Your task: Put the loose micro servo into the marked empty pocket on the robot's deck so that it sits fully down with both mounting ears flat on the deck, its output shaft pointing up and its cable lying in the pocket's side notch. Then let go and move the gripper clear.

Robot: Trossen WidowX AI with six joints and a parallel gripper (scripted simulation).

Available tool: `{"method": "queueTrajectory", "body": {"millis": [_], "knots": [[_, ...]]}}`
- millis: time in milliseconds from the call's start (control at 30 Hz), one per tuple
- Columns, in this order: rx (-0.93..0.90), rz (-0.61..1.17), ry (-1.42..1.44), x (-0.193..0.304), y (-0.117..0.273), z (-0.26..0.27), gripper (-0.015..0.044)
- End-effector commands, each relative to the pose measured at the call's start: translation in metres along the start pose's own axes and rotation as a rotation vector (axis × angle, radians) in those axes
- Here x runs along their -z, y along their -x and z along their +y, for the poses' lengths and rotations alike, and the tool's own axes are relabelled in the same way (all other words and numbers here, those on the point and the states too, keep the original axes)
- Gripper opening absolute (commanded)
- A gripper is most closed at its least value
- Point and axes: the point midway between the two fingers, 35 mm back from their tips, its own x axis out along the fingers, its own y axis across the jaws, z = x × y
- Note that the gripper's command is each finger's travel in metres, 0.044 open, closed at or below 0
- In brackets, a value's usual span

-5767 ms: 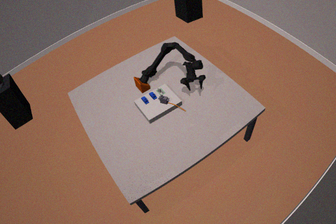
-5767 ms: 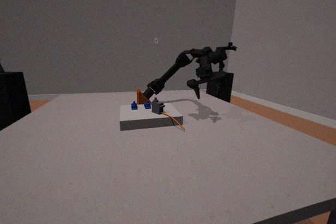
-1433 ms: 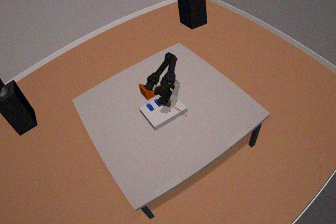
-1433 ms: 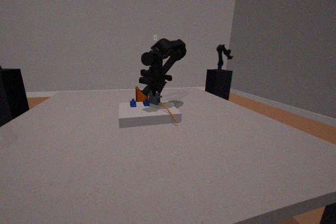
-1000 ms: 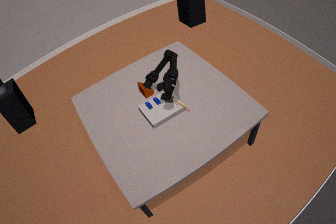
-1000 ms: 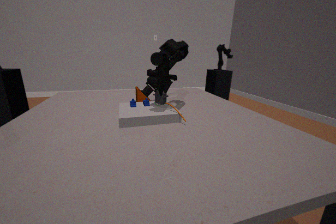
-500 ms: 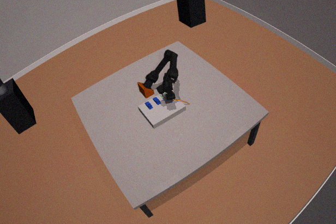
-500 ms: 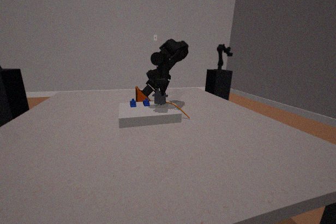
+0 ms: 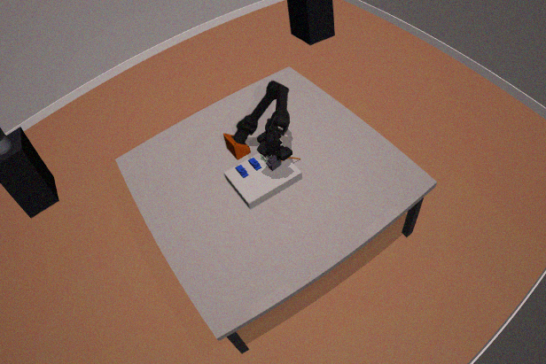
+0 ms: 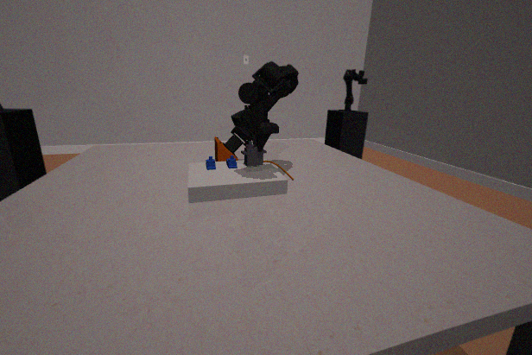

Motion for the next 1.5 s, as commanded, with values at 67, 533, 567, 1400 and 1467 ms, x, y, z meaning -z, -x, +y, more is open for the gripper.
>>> {"method": "queueTrajectory", "body": {"millis": [67, 533, 567, 1400, 1467], "knots": [[-0.002, 0.002, 0.19, 0.0005, 0.0003, 0.0, 0.0], [-0.002, 0.001, 0.673, 0.0005, 0.0003, 0.0, 0.0], [-0.002, 0.001, 0.707, 0.0005, 0.0003, 0.0, 0.0], [-0.003, 0.001, 1.448, 0.0005, 0.0003, 0.0, 0.0], [-0.003, 0.001, 1.447, 0.0007, 0.0003, -0.002, 0.0]]}}
